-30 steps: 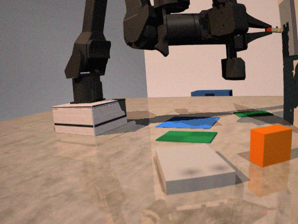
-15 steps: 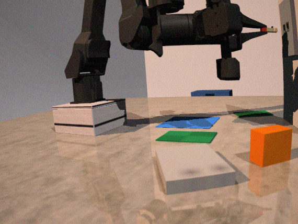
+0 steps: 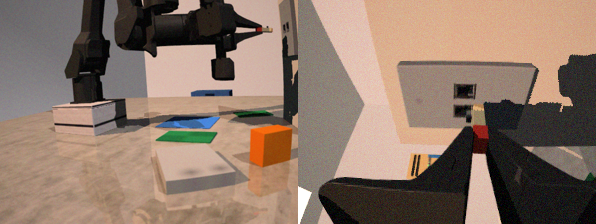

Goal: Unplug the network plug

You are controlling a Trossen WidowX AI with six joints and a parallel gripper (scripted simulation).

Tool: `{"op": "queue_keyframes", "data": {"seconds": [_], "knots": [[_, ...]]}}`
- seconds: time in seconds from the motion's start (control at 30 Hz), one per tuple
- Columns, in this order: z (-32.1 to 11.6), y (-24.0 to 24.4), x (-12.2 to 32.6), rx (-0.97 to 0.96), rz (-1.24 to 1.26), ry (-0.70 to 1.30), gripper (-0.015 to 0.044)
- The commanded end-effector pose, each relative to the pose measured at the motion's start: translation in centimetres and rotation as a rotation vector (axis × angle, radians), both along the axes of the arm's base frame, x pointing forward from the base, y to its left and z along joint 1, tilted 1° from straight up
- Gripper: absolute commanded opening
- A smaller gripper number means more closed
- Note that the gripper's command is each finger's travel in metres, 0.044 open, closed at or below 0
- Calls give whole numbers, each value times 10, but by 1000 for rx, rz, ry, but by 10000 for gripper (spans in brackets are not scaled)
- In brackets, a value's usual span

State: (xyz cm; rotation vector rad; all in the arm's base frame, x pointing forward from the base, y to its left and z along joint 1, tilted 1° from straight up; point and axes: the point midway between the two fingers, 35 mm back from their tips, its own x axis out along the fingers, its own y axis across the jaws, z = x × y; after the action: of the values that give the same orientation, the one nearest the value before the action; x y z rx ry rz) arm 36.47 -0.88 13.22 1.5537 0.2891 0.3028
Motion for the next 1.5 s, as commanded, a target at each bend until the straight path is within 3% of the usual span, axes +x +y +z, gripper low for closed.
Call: {"op": "queue_keyframes", "data": {"seconds": [0.0, 0.83, 1.47], "knots": [[2, 0, -4, 0, 2, -6, 0], [0, -4, -16, 0, 0, 1, 0], [31, -4, -23, 0, 1, -2, 0]]}}
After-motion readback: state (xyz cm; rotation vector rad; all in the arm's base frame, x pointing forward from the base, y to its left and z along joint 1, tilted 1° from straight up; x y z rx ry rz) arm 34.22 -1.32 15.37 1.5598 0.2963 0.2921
